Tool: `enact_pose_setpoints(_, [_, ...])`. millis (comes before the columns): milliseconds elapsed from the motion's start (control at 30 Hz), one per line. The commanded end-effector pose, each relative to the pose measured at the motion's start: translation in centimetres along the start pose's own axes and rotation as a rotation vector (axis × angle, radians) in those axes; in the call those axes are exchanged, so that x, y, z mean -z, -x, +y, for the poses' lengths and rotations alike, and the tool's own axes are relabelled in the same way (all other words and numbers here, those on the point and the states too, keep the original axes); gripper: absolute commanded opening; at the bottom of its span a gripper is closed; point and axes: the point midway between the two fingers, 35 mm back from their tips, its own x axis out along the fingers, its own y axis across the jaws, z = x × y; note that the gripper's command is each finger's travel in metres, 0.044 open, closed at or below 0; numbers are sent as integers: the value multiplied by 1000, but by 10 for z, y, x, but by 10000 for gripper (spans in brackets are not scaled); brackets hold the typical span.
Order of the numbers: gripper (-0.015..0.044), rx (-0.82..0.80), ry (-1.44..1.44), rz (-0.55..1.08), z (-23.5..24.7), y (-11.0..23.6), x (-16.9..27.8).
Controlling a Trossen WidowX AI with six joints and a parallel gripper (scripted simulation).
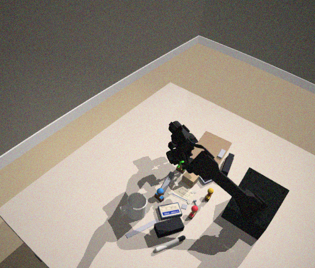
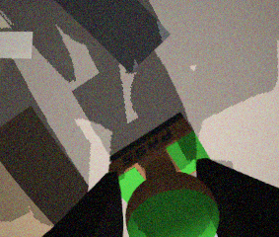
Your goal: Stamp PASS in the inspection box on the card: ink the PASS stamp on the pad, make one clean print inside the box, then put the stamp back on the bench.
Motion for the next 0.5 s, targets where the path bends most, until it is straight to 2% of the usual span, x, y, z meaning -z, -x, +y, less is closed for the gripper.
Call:
enact_pose_setpoints(0, [263,1,2,0,0,0,0])
enact_pose_setpoints(133, [267,2,1,1,-2,11,0])
enact_pose_setpoints(300, [267,1,-6,4,-4,90,2])
enact_pose_setpoints(400, [267,-2,-8,2,0,116,2])
enact_pose_setpoints(467, [267,-2,-8,2,0,118,2])
